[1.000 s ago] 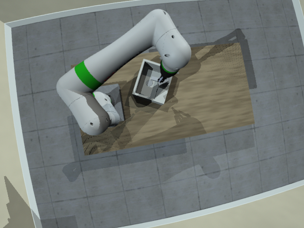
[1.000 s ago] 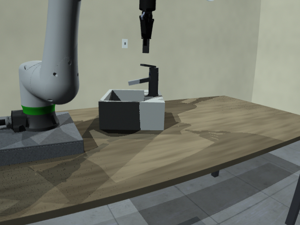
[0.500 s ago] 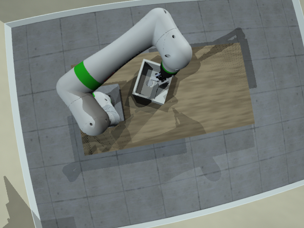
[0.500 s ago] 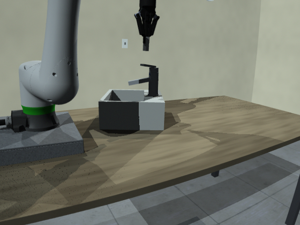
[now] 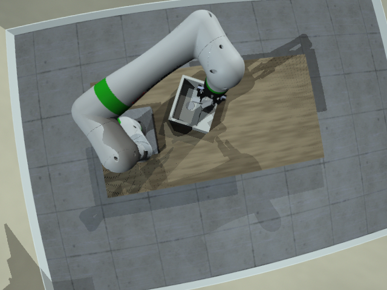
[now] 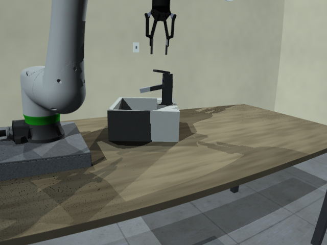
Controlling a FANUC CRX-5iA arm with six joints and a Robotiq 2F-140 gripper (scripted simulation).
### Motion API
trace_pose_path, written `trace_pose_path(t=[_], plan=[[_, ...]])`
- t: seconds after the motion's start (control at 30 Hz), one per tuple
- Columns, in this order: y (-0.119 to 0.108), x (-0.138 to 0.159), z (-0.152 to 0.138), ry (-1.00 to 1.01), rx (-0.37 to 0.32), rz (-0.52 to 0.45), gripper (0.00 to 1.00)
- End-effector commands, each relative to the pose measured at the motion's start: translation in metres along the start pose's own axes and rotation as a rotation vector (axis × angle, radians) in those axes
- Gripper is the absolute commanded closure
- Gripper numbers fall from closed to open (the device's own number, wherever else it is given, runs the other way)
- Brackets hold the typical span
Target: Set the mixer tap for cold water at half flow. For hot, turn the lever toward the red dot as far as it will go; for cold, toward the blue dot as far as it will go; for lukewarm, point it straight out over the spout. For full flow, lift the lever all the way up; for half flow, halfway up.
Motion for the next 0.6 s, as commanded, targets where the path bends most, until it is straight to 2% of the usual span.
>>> trace_pose_path(t=[0.0, 0.37, 0.57], plan=[[-0.0002, 0.0015, 0.0009, 0.278, -0.014, 0.015, 0.63], [-0.0001, 0.0040, 0.0014, 0.724, -0.035, 0.040, 0.63], [-0.0001, 0.0041, 0.0014, 0.731, -0.035, 0.040, 0.63]])
Point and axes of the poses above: the point where the finger pads meet when closed, its own y axis out along the fingers, its own z axis across the jaws, x = y × z, the point moved 8 cm from there along -y, back along the fingers, and after that the axes turned 5 degrees about -y, right-handed, at the moved point
